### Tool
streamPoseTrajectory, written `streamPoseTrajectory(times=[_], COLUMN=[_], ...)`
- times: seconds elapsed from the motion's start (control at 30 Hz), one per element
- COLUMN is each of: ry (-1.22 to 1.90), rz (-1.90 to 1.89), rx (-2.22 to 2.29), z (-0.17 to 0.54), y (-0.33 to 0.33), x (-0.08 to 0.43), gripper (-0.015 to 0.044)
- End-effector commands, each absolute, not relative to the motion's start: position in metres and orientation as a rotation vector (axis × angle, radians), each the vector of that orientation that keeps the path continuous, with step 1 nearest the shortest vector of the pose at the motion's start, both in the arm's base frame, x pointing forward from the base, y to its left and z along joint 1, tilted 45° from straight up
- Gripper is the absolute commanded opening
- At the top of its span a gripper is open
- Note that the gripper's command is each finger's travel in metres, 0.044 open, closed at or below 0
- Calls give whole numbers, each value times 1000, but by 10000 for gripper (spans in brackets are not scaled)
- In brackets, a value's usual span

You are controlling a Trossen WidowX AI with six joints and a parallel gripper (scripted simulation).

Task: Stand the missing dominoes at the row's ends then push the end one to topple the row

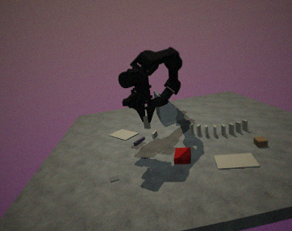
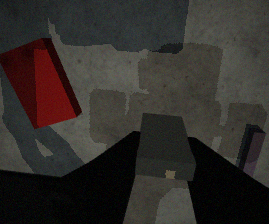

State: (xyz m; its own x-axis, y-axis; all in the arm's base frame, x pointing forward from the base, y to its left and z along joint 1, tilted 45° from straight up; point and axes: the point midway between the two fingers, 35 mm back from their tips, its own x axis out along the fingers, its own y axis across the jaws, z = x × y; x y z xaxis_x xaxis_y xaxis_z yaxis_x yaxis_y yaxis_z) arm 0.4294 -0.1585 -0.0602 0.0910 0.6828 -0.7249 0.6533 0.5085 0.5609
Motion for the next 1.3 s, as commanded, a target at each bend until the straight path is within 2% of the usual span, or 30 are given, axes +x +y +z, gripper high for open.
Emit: streamPoseTrajectory(times=[0.0,0.23,0.5,0.87,1.27], ry=[1613,1515,1328,1065,1059], rz=[55,382,753,1088,1093], rx=[1149,826,412,-22,-30], z=[-57,-3,49,79,79], y=[-153,-126,-82,-30,-29], x=[429,406,356,282,280], gripper=[107,107,107,107,107])
